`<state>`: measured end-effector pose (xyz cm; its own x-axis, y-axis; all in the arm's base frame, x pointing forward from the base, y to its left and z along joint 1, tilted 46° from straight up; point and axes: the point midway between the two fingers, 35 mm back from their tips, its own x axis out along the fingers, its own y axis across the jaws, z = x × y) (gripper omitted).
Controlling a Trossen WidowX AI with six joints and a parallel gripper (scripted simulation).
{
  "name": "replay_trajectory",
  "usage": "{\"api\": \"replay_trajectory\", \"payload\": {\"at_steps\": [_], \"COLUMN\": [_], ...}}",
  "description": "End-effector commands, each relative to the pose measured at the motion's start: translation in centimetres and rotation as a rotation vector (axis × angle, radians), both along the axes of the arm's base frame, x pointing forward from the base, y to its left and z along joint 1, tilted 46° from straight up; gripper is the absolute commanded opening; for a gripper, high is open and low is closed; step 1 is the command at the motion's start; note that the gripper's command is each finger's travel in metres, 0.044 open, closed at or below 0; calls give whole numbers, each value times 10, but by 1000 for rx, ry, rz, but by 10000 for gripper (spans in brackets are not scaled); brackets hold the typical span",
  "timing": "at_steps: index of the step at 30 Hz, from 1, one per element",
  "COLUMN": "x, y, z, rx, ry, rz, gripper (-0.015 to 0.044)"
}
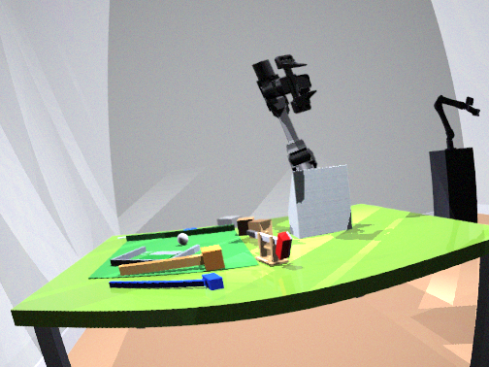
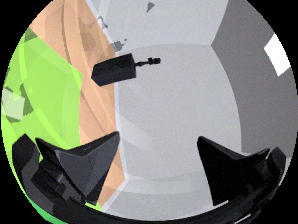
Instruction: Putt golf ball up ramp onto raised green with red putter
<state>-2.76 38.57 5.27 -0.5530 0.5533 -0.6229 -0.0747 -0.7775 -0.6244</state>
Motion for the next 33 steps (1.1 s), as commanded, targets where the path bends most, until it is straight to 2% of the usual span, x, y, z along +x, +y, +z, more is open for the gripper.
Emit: {"api": "replay_trajectory", "payload": {"at_steps": [1, 5, 11, 21, 28, 33], "x": [1, 27, 98, 206, 249, 249], "y": [0, -3, -33, -135, -238, -254], "z": [-1, -26, -95, -181, -214, -211], "rx": [-5, -116, -440, -966, -1337, -1372], "ry": [-1, -21, -84, -270, -471, -494], "rz": [-5, -112, -422, -975, -1289, -1313], "gripper": [426, 440, 440, 440, 440, 440]}}
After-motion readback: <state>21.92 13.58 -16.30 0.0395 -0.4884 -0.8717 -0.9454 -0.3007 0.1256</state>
